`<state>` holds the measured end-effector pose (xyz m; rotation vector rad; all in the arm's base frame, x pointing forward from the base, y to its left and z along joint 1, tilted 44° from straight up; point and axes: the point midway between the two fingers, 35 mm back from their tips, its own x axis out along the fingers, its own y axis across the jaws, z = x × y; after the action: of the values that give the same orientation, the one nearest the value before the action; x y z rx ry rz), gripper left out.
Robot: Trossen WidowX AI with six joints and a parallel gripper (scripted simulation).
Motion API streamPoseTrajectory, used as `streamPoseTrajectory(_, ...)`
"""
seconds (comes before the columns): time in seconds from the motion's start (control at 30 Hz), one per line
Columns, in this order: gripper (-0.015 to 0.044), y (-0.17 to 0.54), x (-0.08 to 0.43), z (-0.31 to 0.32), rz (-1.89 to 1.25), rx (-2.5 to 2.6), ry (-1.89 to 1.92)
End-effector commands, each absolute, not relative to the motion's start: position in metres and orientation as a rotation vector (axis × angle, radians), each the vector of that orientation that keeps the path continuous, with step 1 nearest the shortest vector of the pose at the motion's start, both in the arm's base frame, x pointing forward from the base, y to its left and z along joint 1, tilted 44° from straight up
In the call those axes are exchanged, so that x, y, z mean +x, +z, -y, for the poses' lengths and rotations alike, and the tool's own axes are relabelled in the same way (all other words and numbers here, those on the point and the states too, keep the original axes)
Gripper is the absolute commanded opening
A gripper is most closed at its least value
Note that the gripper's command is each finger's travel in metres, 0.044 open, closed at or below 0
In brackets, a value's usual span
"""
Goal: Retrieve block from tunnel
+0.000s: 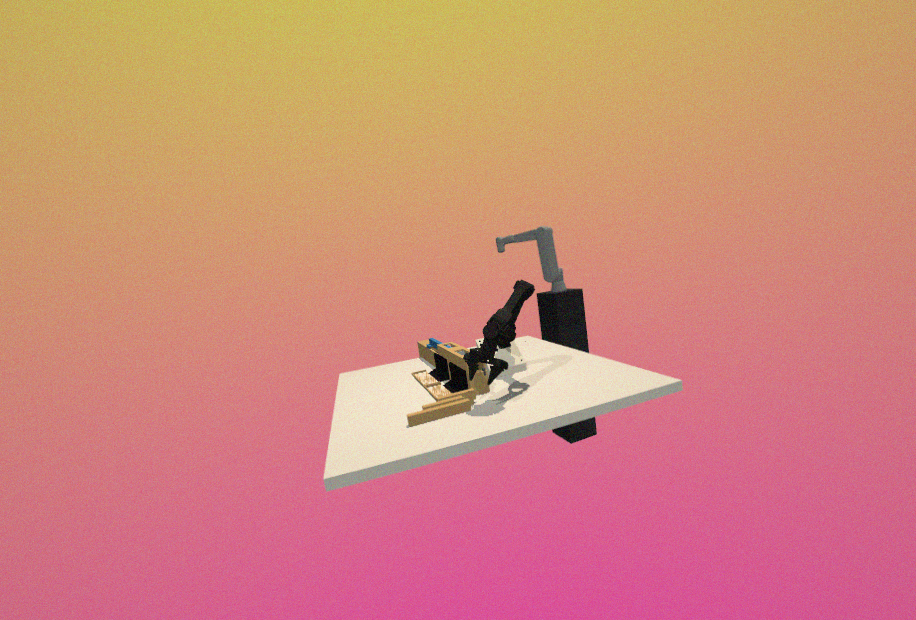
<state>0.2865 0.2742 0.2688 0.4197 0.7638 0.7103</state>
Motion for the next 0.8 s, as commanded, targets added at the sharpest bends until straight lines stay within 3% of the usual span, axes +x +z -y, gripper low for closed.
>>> streamPoseTrajectory(0.0, 0.0440, 0.268, 0.314, -0.241, -0.750, 0.448, 0.643)
streamPoseTrajectory(0.33, 0.0440, 0.187, 0.333, -0.104, -0.943, 0.421, 0.485)
streamPoseTrajectory(0.77, 0.0440, 0.131, 0.264, 0.000, -1.007, 0.738, 0.515)
